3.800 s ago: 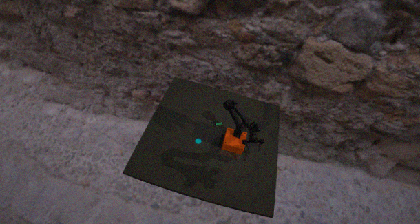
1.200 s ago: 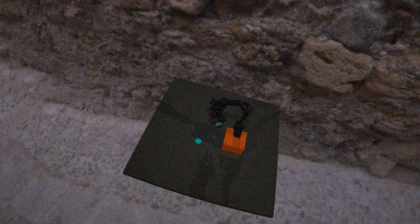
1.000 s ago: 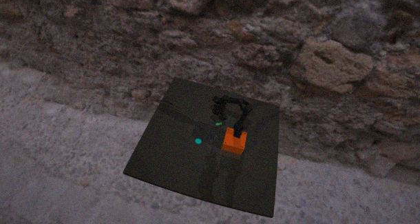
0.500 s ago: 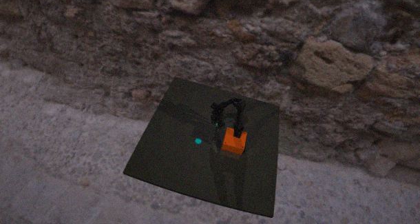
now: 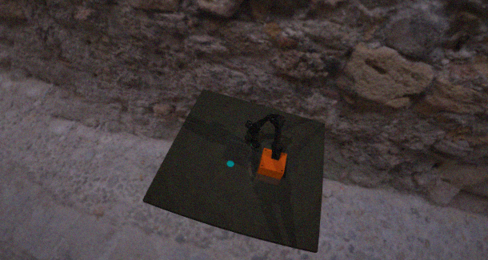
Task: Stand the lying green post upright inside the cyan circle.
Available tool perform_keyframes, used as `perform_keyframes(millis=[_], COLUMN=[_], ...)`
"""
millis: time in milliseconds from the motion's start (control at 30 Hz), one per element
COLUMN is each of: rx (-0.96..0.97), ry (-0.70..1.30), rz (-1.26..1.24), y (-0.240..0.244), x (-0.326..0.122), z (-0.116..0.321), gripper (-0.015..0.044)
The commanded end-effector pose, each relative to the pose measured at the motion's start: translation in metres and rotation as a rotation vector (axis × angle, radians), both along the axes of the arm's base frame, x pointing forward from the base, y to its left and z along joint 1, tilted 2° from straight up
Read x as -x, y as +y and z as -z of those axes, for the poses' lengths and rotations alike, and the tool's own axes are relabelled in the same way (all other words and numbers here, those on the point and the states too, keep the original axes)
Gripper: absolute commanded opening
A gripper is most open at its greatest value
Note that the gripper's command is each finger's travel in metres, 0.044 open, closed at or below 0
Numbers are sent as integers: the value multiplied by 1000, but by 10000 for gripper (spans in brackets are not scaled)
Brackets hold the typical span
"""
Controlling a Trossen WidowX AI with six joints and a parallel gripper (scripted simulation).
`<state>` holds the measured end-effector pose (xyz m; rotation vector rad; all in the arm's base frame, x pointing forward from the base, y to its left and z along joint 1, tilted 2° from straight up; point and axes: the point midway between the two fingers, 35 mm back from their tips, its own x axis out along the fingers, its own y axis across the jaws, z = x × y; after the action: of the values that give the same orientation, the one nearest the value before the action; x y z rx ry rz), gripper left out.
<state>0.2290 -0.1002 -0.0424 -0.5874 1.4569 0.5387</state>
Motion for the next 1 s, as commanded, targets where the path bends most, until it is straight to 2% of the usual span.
perform_keyframes(millis=[0, 967], rx=[-3, -2], ry=[-3, -3], rz=[4, 4], y=[0, -1], x=[-1, -2], z=[-1, -88], gripper=[22, 22])
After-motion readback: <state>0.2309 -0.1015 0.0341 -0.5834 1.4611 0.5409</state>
